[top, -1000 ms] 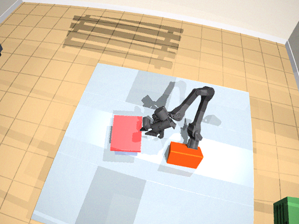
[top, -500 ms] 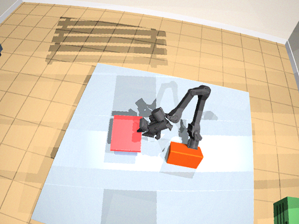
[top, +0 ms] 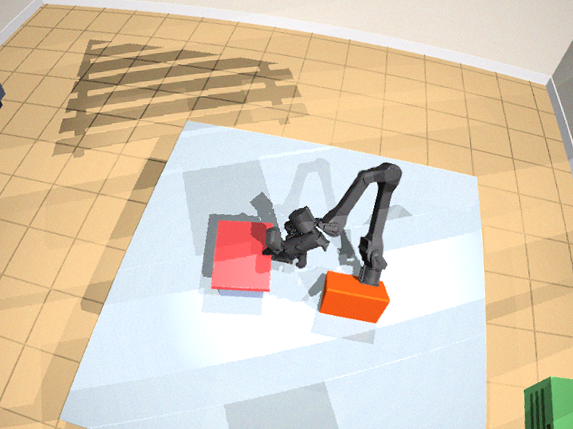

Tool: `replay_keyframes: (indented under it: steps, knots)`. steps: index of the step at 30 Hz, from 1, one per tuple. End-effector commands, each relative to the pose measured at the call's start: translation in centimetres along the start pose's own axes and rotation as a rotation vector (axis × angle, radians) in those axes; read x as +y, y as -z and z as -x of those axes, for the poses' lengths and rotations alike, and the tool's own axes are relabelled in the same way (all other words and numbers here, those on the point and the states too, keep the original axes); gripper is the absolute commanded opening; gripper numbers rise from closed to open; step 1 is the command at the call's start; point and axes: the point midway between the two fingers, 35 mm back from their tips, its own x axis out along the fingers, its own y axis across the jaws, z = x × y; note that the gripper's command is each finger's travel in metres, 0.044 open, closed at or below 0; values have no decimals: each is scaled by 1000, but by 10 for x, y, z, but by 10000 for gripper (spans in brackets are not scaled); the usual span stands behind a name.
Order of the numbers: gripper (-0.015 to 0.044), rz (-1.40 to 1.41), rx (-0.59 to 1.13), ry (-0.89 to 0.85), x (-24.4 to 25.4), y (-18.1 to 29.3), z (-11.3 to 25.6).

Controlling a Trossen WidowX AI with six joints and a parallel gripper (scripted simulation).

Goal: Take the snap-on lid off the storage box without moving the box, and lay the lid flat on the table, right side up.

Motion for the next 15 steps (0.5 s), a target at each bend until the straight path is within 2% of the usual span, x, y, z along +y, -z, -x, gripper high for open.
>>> replay_keyframes:
  steps: [1,5,9,15]
  knots:
    - [142,5,5,0,0,1,0]
    - [115,5,5,0,0,1,0]
    - [10,5,5,0,0,1,0]
    - [0,1,1,2,0,0,0]
